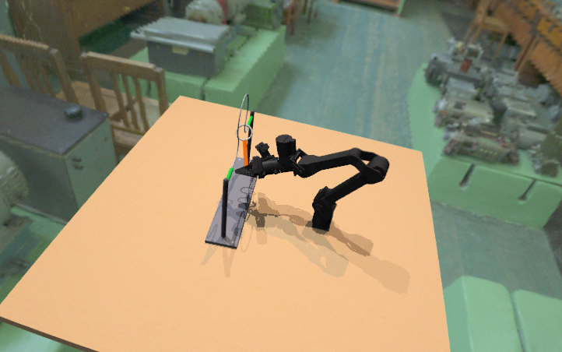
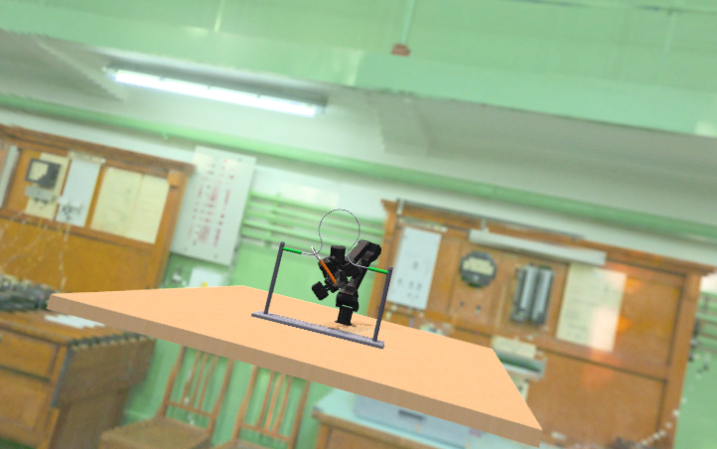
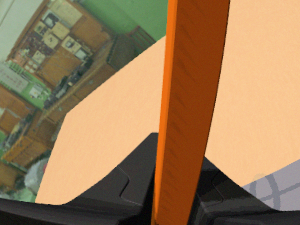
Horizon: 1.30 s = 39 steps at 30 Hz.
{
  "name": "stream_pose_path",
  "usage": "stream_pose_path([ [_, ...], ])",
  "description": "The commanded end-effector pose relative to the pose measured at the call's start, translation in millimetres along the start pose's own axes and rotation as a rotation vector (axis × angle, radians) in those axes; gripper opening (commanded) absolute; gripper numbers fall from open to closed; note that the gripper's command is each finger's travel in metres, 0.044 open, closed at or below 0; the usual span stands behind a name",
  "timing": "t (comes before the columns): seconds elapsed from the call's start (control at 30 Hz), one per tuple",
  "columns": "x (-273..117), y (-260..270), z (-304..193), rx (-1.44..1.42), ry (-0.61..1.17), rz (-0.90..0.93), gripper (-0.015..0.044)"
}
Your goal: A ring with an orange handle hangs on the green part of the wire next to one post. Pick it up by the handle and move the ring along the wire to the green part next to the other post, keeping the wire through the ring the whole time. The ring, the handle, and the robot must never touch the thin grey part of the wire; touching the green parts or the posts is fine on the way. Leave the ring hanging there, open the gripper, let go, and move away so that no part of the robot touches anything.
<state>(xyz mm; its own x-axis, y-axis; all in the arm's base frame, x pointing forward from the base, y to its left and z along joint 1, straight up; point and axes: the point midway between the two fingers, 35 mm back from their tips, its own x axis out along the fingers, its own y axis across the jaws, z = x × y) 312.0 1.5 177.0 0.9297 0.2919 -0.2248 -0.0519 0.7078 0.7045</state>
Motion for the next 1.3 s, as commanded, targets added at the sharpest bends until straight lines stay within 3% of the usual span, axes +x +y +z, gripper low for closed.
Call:
stream_pose_path([
  [0.0,-9,16,1,0.073,0.051,0.031,-0.0150],
  [0.43,-42,65,13,0.357,0.259,0.173,-0.0150],
  [1.27,-60,129,61,0.818,0.265,0.386,-0.0150],
])
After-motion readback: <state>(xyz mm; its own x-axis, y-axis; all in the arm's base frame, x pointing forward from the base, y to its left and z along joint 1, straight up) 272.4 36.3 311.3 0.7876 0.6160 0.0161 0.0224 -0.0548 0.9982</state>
